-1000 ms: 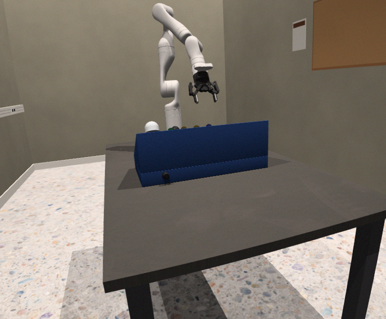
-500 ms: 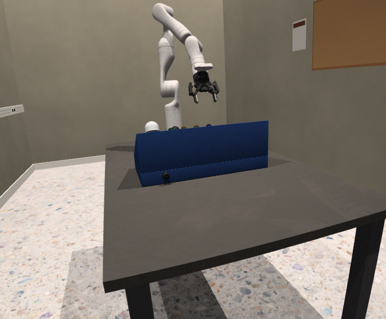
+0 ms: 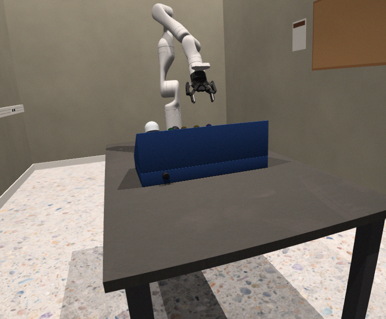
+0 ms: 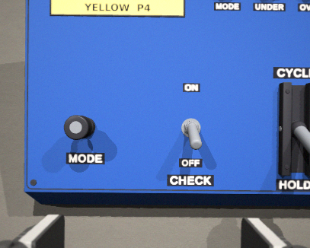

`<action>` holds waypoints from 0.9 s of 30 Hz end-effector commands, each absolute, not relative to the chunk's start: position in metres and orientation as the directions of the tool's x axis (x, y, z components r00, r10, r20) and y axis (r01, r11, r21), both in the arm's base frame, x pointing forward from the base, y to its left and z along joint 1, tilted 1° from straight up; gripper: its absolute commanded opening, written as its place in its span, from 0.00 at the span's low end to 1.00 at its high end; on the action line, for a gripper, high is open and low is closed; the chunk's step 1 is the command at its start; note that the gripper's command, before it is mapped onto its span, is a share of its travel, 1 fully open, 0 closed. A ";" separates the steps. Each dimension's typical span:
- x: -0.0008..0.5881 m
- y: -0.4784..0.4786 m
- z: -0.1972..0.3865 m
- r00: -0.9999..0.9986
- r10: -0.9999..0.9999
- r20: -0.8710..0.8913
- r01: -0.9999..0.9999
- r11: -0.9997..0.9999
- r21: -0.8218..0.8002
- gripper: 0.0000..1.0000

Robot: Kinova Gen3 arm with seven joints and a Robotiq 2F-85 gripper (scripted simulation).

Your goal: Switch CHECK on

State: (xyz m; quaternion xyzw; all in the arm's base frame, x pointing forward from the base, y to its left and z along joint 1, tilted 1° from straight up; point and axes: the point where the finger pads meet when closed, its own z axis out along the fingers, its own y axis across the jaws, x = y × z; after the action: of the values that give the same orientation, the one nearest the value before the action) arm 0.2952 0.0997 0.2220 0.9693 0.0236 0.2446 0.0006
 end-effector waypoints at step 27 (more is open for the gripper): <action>0.315 -0.002 0.228 0.891 0.043 0.451 0.049 -0.999 -0.003 1.00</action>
State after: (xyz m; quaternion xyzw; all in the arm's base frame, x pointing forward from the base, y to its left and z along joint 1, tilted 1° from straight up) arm 0.3127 0.0138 0.2278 0.9720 0.0189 0.2342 0.0056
